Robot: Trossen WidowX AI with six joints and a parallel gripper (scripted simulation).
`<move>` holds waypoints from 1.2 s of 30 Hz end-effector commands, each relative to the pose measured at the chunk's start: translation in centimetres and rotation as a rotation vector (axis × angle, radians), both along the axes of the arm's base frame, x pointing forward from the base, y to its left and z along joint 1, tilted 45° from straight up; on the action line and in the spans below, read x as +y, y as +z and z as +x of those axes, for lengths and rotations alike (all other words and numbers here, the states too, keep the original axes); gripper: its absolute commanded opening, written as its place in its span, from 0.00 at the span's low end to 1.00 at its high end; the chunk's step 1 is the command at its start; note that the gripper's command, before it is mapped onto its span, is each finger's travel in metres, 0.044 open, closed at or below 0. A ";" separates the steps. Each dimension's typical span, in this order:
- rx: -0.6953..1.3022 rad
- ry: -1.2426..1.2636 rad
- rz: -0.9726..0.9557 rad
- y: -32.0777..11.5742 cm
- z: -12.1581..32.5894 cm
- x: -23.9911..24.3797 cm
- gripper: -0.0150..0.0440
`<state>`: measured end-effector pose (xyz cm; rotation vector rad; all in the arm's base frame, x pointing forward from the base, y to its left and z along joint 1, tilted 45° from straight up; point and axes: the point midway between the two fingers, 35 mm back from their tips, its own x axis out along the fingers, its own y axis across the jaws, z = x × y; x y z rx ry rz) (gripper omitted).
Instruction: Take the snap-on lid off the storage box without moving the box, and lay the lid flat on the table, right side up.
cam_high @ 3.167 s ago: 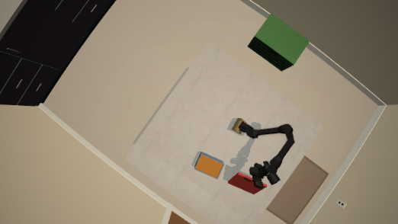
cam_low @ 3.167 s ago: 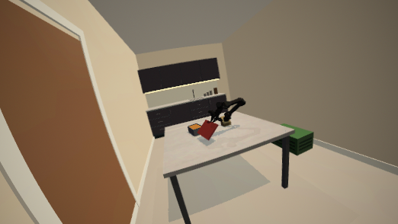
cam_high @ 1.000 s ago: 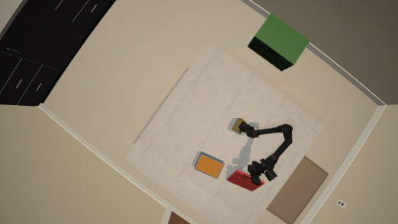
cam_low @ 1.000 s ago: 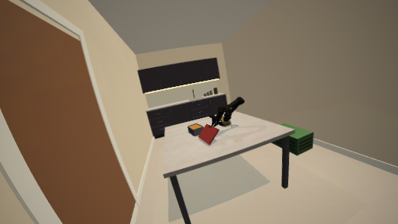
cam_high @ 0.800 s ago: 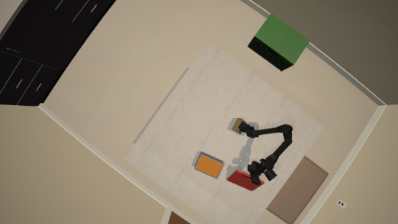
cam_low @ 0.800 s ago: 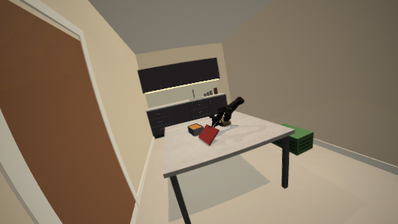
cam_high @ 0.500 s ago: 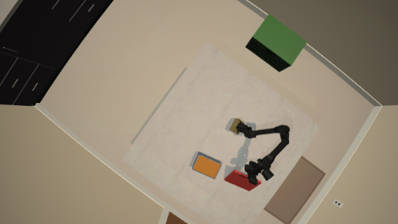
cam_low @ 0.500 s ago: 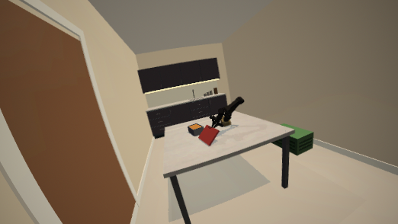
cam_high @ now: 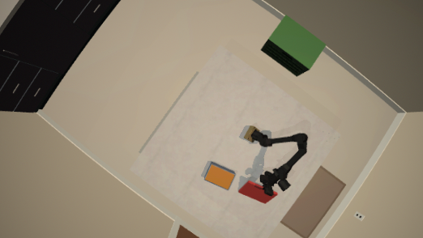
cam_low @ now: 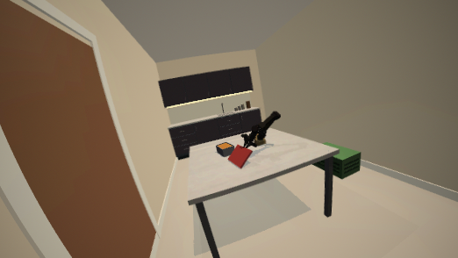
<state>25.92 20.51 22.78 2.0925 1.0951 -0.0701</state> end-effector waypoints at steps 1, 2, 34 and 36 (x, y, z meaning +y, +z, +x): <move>0.015 0.007 -0.008 -0.9 -0.2 0.4 0.25; 0.015 0.007 -0.008 -1.0 -0.3 0.5 0.25; 0.015 0.007 -0.006 -2.7 -0.7 2.2 0.25; 0.015 0.007 -0.006 -2.8 -0.7 2.4 0.25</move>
